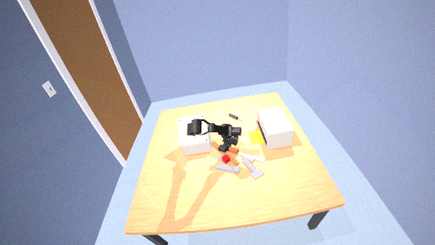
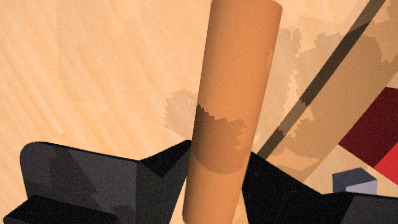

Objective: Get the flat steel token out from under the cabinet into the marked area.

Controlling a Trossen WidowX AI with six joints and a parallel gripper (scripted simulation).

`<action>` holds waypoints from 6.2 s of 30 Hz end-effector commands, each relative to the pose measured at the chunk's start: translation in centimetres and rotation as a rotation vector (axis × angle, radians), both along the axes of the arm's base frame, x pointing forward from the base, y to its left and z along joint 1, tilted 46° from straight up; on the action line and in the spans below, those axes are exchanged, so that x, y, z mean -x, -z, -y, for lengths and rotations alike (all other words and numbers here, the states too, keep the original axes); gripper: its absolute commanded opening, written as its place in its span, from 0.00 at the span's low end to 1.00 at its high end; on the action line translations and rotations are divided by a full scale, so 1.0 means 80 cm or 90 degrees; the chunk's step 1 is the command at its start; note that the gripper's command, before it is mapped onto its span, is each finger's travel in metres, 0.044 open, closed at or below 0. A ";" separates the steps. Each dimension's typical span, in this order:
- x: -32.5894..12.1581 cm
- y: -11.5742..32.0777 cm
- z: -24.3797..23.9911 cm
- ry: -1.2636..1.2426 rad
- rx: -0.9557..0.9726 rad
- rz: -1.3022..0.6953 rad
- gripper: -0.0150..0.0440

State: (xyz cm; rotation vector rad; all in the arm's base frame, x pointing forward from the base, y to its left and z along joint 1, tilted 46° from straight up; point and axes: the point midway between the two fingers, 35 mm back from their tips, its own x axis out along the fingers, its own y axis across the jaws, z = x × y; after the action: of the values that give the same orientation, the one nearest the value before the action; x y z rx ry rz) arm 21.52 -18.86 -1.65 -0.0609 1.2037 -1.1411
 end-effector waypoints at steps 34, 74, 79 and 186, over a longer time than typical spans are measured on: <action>0.025 -0.033 0.028 0.001 0.004 0.002 0.25; 0.031 -0.041 0.035 -0.104 -0.009 -0.106 0.25; 0.031 -0.041 0.035 -0.121 -0.011 -0.124 0.25; 0.029 -0.039 0.039 -0.302 -0.031 -0.310 0.25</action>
State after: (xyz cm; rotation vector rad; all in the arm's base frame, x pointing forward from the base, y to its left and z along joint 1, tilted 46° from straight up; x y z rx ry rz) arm 19.07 -21.93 1.47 -0.5850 1.5400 -0.6922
